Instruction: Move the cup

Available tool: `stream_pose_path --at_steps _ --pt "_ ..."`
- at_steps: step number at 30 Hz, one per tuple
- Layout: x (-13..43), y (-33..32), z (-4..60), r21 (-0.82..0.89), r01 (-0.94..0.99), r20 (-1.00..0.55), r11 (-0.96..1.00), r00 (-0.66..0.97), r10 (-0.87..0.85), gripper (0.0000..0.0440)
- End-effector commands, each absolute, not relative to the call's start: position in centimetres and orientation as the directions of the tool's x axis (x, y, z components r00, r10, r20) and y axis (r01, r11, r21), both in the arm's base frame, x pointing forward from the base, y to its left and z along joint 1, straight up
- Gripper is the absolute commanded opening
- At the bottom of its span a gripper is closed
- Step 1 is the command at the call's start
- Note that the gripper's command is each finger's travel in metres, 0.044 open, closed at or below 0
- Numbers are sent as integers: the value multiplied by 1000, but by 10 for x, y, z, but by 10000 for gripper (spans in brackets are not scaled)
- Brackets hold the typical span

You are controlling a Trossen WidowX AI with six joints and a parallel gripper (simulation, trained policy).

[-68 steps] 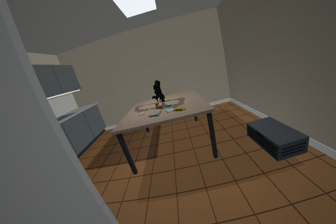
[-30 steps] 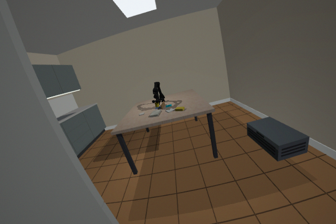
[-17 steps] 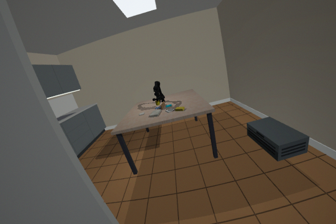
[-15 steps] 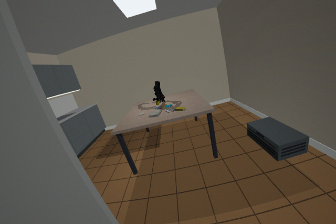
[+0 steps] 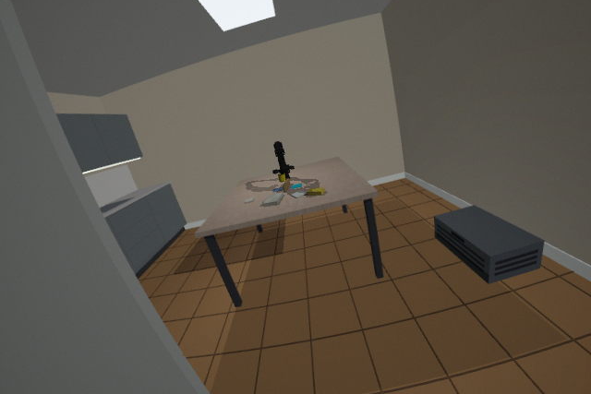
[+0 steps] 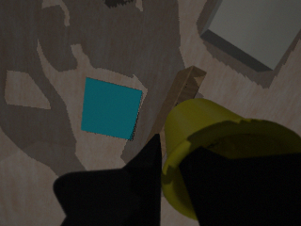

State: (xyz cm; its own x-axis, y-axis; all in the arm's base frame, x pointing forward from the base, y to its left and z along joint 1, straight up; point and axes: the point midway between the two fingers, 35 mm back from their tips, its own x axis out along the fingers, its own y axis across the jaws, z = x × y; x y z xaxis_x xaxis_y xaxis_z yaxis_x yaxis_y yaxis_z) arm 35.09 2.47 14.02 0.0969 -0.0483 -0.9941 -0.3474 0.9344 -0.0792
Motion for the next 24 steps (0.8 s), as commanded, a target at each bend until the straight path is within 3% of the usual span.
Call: stream_pose_path --at_steps 1,24 --pt "356 38 145 -79 -355 -992 931 123 -38 0" --pt "355 122 127 -83 -409 -982 909 187 -6 0"
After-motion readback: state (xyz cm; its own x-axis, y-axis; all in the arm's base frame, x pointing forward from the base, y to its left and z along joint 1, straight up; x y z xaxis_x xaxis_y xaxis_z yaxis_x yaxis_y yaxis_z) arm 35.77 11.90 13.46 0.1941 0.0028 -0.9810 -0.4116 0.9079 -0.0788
